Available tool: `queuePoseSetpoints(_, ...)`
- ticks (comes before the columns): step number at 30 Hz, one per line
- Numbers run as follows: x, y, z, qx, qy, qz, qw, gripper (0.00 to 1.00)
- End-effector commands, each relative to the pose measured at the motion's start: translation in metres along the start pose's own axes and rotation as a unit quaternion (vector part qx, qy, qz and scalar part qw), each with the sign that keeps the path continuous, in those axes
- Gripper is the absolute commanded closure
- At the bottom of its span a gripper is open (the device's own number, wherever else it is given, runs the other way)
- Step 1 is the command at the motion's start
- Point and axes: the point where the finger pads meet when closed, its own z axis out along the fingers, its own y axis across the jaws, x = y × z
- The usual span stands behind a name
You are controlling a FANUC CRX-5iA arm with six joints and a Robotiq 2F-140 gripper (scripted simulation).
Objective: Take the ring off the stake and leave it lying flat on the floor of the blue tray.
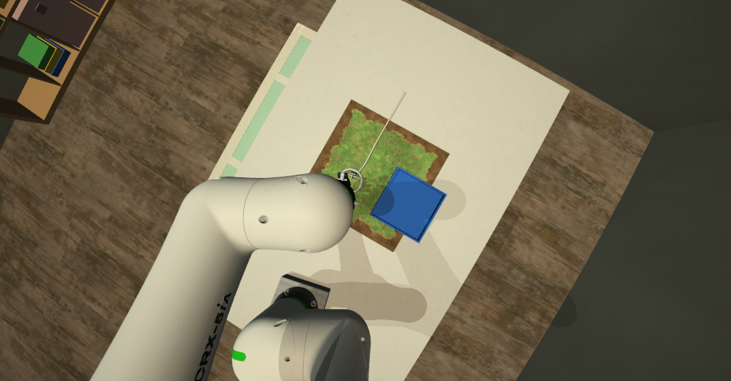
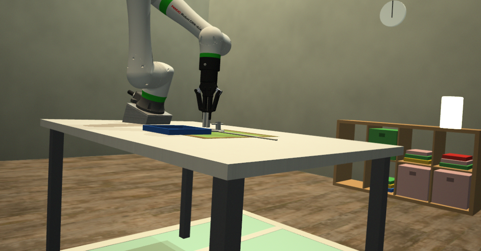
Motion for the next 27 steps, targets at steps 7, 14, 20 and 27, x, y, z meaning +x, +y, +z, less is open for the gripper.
queuePoseSetpoints(7, 0.0002, -0.0006, -0.0005, 0.001, 0.0, 0.0, 1.0, 0.84)
queuePoseSetpoints(14, 0.0002, -0.0006, -0.0005, 0.001, 0.0, 0.0, 1.0, 0.84)
queuePoseSetpoints(20, 0.0002, -0.0006, -0.0005, 0.001, 0.0, 0.0, 1.0, 0.76)
queuePoseSetpoints(27, 0.0002, -0.0006, -0.0005, 0.001, 0.0, 0.0, 1.0, 0.76)
